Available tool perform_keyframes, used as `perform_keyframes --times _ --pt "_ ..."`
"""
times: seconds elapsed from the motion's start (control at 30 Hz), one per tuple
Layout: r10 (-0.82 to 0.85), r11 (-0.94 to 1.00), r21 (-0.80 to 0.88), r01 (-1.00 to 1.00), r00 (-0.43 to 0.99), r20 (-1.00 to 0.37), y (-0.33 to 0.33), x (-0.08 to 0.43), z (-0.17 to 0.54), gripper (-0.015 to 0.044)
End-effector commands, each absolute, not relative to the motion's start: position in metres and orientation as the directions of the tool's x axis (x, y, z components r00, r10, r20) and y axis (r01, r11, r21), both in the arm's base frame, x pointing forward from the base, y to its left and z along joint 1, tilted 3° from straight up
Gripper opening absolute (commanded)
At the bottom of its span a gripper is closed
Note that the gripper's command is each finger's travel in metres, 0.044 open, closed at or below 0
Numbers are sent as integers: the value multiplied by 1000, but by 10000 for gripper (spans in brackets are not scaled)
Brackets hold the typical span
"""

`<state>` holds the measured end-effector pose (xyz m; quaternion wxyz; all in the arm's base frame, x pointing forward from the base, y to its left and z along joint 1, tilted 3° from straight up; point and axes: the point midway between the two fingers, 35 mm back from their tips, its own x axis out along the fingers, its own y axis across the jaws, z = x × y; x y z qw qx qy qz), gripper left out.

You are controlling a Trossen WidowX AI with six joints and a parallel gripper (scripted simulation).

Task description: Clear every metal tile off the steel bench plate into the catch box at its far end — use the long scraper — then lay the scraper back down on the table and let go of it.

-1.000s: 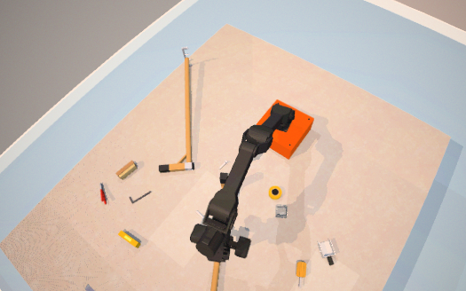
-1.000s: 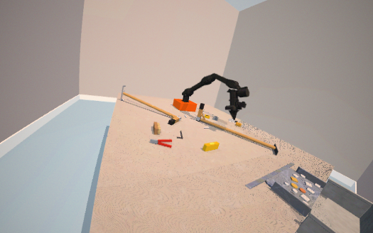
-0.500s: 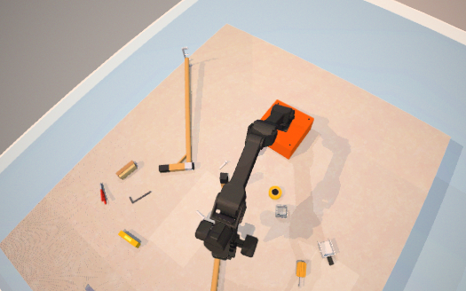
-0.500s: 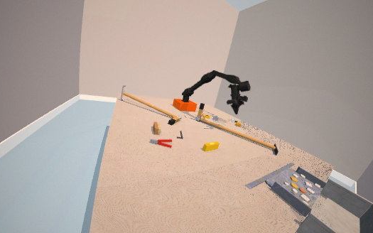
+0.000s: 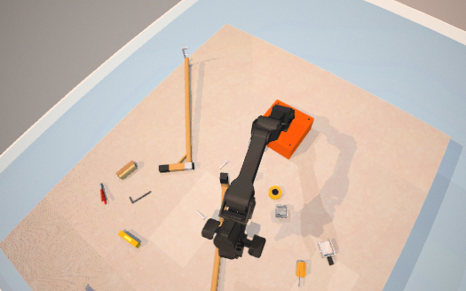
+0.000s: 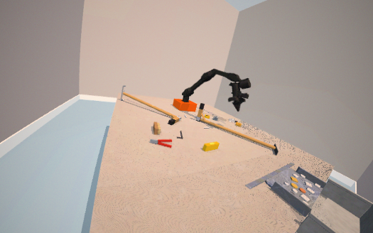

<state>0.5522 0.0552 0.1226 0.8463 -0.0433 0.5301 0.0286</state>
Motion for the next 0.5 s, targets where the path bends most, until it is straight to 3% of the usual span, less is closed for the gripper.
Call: perform_keyframes --times 0.0,0.47 --pt "-2 995 -45 -90 426 -905 55 553 108 0" --pt "-3 995 -46 -90 426 -905 54 559 72 0"
